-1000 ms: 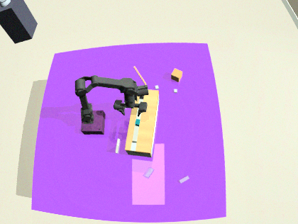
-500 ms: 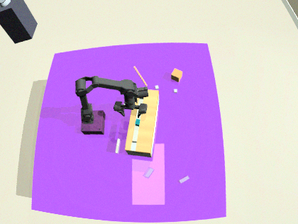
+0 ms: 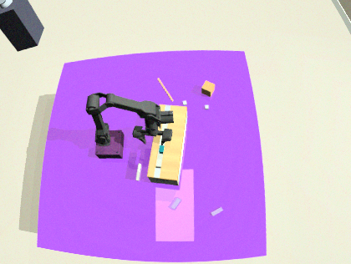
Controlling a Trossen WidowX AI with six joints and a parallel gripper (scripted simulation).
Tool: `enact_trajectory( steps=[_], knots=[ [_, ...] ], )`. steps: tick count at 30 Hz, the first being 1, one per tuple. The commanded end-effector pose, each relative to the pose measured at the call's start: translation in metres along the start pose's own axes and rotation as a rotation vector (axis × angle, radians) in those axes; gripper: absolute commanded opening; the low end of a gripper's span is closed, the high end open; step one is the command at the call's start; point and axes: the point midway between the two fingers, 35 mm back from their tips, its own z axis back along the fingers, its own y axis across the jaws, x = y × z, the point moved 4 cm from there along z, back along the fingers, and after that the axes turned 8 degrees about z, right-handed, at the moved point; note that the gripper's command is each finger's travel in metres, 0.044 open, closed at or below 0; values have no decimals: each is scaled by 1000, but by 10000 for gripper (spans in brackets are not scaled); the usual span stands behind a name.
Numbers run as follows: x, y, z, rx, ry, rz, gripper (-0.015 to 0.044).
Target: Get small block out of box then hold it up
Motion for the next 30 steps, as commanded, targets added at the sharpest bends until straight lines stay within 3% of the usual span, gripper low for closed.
enact_trajectory(
  steps=[1,30],
  knots=[
    [-9,2,-3,-2,5,3,400],
    [-72,11,-24,-1,12,3,400]
  ],
)
